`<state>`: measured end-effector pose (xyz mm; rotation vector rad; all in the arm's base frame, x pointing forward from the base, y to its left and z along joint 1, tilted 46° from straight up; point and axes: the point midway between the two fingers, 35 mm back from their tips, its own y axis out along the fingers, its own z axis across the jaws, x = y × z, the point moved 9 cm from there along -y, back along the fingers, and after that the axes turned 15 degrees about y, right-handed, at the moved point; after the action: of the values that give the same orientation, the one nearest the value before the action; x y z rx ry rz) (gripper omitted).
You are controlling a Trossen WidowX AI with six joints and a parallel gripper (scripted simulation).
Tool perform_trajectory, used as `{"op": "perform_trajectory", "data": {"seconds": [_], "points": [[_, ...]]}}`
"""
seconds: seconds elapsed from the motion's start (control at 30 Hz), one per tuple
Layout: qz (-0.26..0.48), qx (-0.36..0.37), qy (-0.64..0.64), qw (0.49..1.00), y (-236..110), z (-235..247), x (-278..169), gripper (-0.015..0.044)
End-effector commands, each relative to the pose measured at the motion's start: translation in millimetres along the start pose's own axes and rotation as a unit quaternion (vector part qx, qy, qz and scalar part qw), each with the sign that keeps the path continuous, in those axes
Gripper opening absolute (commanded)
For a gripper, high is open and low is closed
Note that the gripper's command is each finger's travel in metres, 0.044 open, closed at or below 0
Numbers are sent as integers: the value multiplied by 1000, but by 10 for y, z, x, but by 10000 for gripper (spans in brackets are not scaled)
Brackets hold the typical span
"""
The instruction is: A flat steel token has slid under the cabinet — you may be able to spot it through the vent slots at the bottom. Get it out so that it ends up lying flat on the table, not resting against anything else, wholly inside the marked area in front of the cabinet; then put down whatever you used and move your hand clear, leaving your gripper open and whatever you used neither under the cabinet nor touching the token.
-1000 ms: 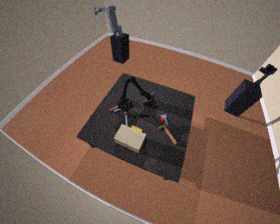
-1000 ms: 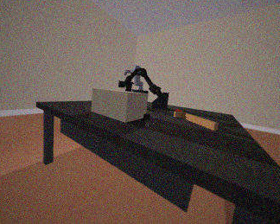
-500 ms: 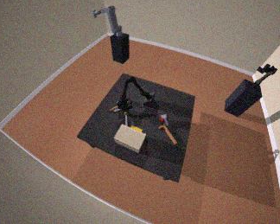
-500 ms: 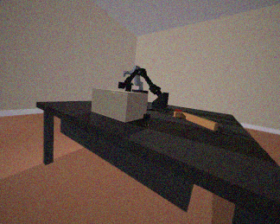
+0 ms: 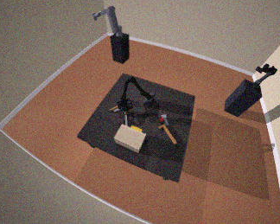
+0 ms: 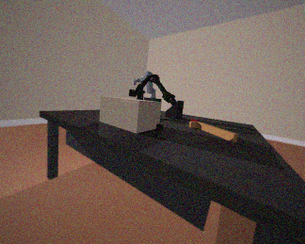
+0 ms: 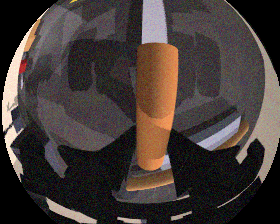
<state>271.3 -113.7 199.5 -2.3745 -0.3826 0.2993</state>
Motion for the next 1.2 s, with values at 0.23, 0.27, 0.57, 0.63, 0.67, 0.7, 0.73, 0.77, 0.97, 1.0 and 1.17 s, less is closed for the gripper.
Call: {"op": "perform_trajectory", "data": {"seconds": [0.23, 0.27, 0.57, 0.63, 0.67, 0.7, 0.73, 0.77, 0.97, 1.0, 1.17], "points": [[-1, -2, 3, 1000, -3, -8, 8, 0], [-1, -2, 2, 1000, -2, -6, 15, 0], [-1, 1, 1, 1000, -2, 35, 133, 0], [-1, 1, 1, 1000, -1, 44, 161, 0], [-1, 1, 0, 1000, -1, 49, 175, 0], [-1, 1, 0, 1000, -1, 54, 189, 0], [-1, 1, 0, 1000, -1, 59, 203, 0], [-1, 1, 0, 1000, -1, 64, 217, 0], [-1, 2, 0, 1000, -1, 94, 300, 0], [-1, 2, 0, 1000, -1, 99, 314, 0], [-1, 2, 0, 1000, -1, 123, 383, 0]]}}
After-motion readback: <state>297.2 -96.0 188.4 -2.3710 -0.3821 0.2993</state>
